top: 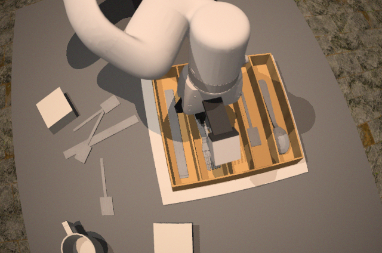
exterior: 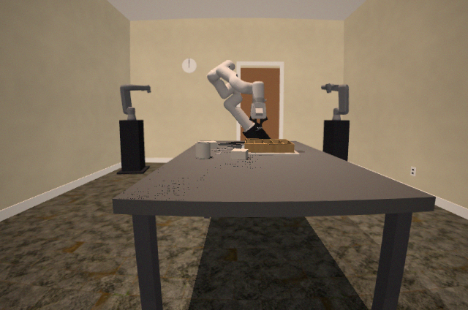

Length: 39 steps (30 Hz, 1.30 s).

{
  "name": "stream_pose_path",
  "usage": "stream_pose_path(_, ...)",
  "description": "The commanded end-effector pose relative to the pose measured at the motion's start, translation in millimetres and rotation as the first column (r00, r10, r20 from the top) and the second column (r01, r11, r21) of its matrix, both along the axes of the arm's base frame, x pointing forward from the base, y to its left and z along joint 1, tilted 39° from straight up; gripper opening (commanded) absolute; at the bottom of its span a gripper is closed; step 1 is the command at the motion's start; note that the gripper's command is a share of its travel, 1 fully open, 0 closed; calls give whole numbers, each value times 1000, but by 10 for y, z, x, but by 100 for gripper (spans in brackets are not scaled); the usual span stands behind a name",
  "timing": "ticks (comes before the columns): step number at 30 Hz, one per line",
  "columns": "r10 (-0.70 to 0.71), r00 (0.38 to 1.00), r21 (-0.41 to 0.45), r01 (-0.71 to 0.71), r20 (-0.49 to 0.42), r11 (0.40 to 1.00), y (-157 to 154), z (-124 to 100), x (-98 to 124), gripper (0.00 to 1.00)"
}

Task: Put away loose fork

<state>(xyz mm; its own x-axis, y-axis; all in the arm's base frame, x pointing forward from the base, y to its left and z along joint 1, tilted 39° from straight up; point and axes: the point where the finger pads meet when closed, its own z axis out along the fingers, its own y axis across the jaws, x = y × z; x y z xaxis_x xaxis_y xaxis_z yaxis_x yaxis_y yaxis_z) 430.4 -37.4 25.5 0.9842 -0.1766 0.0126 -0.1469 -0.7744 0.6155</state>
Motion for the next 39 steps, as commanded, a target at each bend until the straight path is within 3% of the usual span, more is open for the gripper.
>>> stream_pose_path(1, -85, 996, -22, 85, 23, 996, -3, 8, 26, 3)
stream_pose_path(5, -138, 989, -5, 138, -44, 990, 4, 3, 34, 3)
stream_pose_path(39, -139, 989, -5, 139, -46, 990, -27, -37, 30, 3)
